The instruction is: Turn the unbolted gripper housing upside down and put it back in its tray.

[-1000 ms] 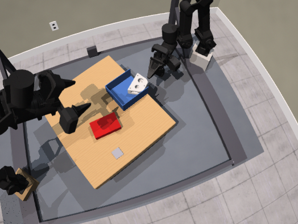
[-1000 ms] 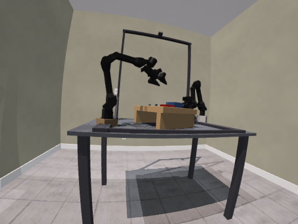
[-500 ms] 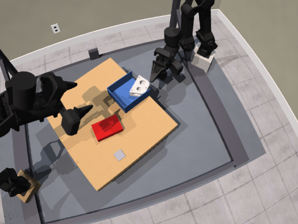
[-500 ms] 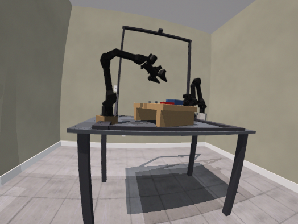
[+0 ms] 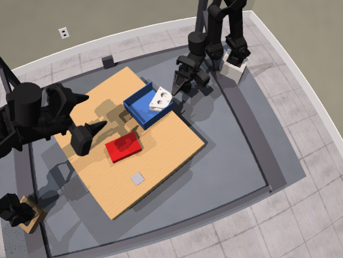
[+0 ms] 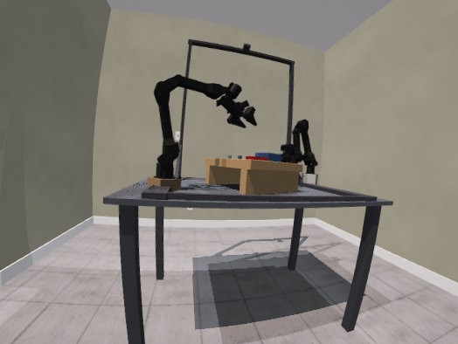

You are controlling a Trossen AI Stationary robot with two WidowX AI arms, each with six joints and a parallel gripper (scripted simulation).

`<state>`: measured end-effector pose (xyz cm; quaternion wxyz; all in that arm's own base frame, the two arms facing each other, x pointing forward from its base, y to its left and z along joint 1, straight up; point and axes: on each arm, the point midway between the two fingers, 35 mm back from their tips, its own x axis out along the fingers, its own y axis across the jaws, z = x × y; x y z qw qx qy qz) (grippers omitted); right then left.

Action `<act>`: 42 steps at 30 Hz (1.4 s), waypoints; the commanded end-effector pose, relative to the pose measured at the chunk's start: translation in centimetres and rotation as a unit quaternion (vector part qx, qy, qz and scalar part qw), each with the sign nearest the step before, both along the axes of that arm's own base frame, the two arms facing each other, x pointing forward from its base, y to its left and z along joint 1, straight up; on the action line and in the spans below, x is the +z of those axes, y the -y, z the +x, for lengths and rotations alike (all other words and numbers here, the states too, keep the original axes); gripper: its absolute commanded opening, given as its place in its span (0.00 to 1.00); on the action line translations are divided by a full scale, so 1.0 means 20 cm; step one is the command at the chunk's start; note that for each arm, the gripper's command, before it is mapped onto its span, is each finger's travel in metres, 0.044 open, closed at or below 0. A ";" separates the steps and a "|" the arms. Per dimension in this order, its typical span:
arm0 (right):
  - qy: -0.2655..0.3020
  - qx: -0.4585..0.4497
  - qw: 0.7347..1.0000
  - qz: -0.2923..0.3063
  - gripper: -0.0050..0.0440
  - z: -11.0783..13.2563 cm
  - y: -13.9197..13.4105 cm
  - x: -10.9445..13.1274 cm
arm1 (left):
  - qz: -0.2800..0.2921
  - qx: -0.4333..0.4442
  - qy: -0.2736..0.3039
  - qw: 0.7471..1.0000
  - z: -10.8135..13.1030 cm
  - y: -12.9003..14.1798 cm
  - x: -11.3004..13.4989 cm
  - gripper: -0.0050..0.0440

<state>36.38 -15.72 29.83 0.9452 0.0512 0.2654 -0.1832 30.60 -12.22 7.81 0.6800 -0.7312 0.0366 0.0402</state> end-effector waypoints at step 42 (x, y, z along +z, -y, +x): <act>0.011 -0.002 1.000 -0.005 0.99 -0.01 0.00 0.05 | -0.004 -0.001 0.008 1.000 0.08 0.03 0.02 0.10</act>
